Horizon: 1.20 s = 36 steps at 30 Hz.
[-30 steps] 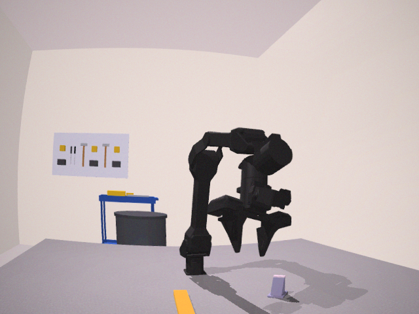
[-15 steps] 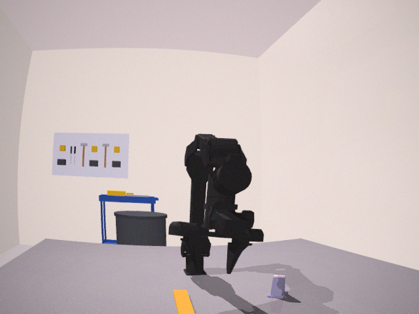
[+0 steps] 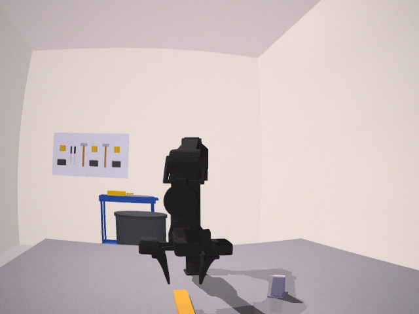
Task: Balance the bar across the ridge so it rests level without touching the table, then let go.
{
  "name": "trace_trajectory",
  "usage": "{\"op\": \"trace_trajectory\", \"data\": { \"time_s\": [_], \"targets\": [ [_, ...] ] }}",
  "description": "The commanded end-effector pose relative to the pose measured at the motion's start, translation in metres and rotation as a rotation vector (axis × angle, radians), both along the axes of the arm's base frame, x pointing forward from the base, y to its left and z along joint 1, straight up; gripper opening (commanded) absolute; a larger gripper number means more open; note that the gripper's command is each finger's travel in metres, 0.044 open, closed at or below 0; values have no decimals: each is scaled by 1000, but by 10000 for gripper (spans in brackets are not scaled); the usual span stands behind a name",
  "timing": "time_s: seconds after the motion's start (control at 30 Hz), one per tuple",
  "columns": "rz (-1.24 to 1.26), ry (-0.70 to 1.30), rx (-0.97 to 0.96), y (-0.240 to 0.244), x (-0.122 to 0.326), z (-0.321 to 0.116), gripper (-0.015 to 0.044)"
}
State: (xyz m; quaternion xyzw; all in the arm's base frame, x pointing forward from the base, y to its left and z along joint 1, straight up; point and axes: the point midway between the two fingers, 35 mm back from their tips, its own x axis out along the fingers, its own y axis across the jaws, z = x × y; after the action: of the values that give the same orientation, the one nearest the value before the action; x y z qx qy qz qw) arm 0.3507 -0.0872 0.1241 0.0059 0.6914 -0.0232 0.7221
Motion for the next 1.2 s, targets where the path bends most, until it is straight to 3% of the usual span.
{"op": "trace_trajectory", "data": {
  "time_s": [0.0, 0.3, 1.17],
  "targets": [
    [-11, 10, 18, 0, -2, -3, 315],
    [-11, 10, 18, 0, -1, -46, 315],
    [-11, 10, 18, -1, 0, -73, 315]
  ]
}}
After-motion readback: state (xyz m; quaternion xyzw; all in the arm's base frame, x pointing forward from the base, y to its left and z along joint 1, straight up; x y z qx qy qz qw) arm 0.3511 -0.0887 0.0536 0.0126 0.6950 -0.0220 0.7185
